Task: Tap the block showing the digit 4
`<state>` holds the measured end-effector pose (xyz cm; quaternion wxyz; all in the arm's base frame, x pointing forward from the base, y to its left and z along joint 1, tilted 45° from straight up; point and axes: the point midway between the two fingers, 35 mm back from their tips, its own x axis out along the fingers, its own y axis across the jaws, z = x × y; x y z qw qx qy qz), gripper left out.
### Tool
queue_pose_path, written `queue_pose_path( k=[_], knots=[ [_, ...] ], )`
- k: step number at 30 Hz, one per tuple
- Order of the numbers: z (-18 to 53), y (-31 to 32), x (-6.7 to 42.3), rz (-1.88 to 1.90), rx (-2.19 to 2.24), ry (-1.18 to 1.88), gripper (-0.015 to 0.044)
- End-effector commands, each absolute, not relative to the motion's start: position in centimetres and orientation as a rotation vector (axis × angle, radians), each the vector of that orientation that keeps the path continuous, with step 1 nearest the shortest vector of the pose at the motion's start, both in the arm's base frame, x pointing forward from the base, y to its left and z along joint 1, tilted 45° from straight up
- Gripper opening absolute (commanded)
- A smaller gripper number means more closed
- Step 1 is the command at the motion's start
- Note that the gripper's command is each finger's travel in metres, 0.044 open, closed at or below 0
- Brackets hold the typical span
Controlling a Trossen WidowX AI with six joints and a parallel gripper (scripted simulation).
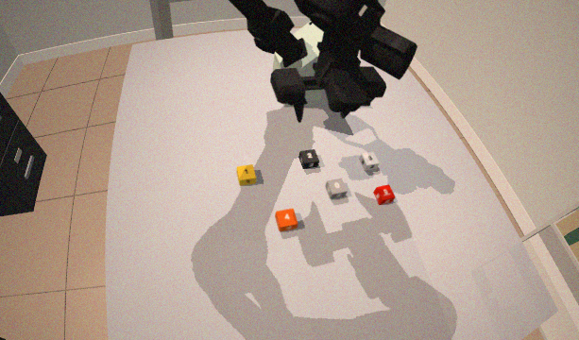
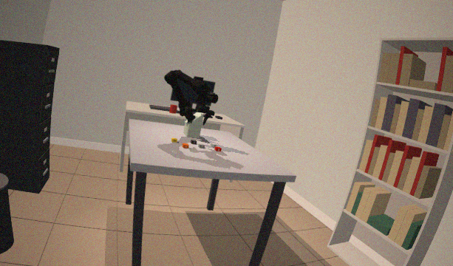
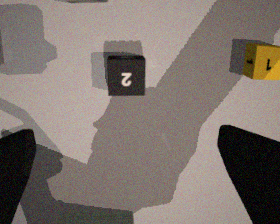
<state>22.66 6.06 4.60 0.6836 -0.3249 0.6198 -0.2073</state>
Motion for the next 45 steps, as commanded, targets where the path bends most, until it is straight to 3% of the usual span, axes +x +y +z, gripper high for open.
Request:
queue_pose_path(
  k=[1,10,30,36,45],
  knots=[
    [4.4,6.2,22.7,-0.466,-0.725,1.395,0.0400],
    [3.1,9.0,29.6,-0.466,-0.723,1.391,0.0400],
    [2.9,9.2,29.5,-0.465,-0.722,1.391,0.0400],
    [-3.5,15.0,24.8,-0.461,-0.719,1.394,0.0400],
    [-3.7,15.2,24.6,-0.462,-0.719,1.393,0.0400]
  ],
)
